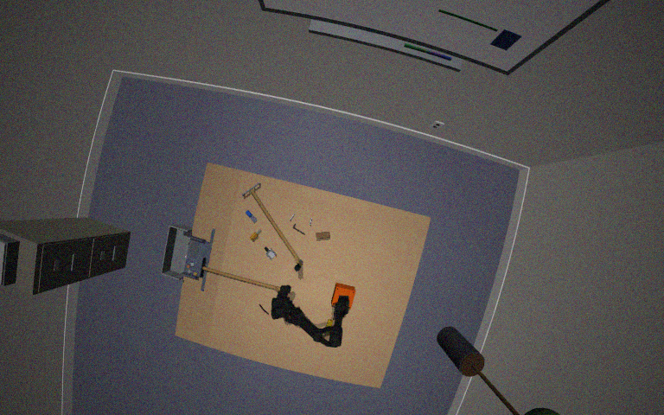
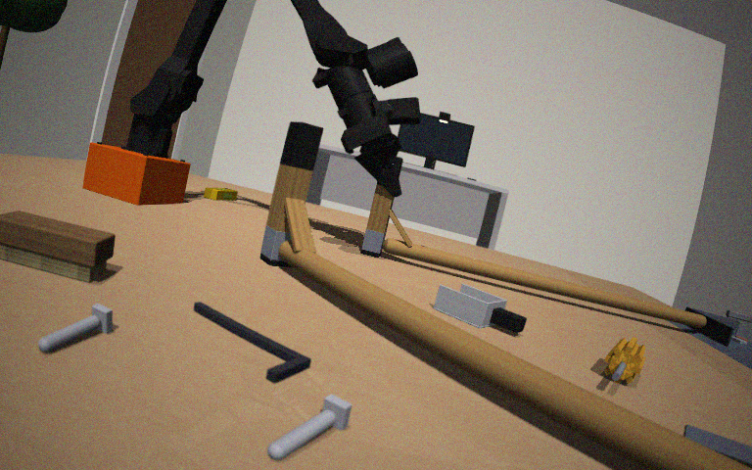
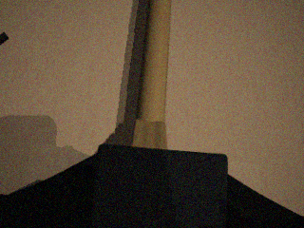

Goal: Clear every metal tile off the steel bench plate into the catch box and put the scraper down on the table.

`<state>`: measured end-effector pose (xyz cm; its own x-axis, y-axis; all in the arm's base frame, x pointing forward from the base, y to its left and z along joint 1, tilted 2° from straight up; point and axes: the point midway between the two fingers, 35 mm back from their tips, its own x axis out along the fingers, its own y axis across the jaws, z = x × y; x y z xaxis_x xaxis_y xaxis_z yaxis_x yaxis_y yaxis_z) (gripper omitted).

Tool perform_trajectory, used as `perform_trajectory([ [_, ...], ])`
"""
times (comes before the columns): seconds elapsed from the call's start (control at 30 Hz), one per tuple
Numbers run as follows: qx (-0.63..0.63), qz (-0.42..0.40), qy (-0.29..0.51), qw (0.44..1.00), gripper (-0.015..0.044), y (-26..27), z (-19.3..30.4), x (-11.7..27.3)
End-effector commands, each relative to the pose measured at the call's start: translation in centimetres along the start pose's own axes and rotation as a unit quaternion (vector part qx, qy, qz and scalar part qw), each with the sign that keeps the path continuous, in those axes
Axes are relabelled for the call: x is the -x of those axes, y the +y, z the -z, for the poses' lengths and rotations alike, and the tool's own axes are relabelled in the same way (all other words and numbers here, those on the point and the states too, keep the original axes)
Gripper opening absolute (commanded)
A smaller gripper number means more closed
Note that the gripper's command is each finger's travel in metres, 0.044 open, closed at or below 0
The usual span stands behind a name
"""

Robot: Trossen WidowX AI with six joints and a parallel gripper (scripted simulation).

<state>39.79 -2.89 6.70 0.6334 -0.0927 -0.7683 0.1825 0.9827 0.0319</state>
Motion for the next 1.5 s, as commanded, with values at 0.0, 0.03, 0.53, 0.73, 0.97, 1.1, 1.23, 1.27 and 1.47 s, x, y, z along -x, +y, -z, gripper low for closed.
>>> perform_trajectory([
  [0.0,0.001,-0.002,-0.007,1.000,0.0000,0.2,-1.0,-0.3],
  [0.03,0.001,-0.002,-0.007,1.000,0.0000,0.2,-1.1,-0.3],
  [0.53,0.001,-0.002,-0.007,1.000,0.0000,0.5,-2.7,-1.6],
  [0.73,0.001,-0.002,-0.008,1.000,0.0000,0.5,-3.1,-1.8],
  [0.97,0.001,-0.002,-0.008,1.000,0.0000,0.5,-4.0,-2.3],
  [1.1,0.001,-0.002,-0.008,1.000,0.0000,0.6,-4.5,-2.6],
  [1.23,0.001,-0.002,-0.008,1.000,0.0000,0.6,-5.0,-2.9],
  [1.27,0.001,-0.002,-0.008,1.000,0.0000,0.6,-5.1,-3.0],
  [1.47,0.001,-0.002,-0.009,1.000,0.0000,0.6,-5.9,-3.4],
])
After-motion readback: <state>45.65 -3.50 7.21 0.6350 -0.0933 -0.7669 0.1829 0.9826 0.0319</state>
